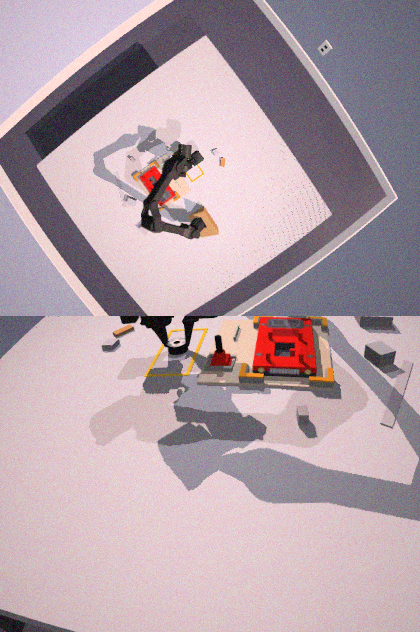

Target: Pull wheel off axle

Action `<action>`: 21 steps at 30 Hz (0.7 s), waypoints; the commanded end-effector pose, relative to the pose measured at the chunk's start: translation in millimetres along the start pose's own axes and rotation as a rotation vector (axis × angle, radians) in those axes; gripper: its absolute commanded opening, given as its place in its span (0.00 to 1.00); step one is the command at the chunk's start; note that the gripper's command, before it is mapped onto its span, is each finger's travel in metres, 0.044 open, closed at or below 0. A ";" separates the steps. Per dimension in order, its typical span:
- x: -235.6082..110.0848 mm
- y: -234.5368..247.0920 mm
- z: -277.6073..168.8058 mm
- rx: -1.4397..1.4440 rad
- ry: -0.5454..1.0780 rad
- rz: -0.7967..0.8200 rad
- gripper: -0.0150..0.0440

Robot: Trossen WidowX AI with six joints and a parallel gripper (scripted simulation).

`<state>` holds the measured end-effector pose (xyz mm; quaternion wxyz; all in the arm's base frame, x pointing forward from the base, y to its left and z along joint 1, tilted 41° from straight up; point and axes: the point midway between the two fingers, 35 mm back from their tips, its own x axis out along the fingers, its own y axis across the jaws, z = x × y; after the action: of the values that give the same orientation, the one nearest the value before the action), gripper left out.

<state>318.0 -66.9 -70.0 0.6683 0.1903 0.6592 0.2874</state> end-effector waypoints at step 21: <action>-54.5 -0.8 -0.3 0.011 -0.013 0.001 0.81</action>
<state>321.1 -102.7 -28.0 0.6724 0.1958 0.6555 0.2826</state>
